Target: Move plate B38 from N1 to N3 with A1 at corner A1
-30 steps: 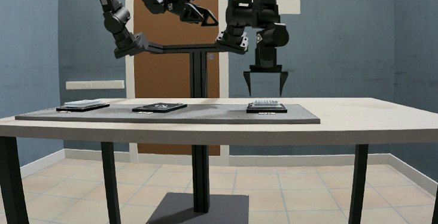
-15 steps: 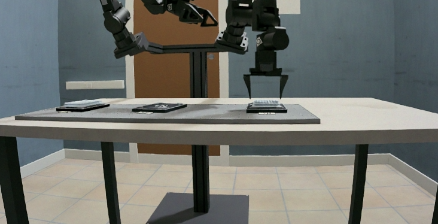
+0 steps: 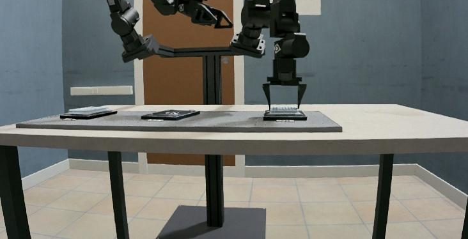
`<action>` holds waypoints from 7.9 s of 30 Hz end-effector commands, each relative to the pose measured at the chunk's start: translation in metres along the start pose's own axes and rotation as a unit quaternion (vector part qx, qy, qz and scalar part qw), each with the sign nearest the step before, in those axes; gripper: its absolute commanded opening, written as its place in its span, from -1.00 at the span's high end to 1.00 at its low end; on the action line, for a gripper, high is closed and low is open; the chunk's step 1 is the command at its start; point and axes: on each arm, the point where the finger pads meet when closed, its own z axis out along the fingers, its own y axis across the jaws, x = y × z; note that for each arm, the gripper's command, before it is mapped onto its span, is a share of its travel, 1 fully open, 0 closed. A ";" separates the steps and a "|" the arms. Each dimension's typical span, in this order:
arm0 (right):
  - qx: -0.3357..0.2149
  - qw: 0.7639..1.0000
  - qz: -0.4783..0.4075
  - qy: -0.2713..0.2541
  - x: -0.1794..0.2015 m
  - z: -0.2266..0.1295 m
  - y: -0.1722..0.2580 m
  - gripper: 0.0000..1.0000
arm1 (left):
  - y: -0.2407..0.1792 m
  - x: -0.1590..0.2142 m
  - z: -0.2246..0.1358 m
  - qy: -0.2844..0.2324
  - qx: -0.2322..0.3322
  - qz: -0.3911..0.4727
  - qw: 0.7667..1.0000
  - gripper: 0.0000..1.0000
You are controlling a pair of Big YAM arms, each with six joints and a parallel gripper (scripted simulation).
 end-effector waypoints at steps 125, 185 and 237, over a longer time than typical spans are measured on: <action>-0.143 0.979 -0.090 0.113 0.071 -0.199 -0.202 -1.00 | -0.354 -0.009 -0.019 -0.005 0.002 0.092 0.996 -0.58; -0.143 0.979 -0.090 0.113 0.071 -0.199 -0.202 -1.00 | -0.353 -0.017 -0.006 0.006 0.002 0.084 0.996 -0.58; -0.143 0.979 -0.090 0.113 0.071 -0.199 -0.202 -1.00 | -0.356 -0.015 -0.005 0.005 -0.001 0.088 0.996 -0.58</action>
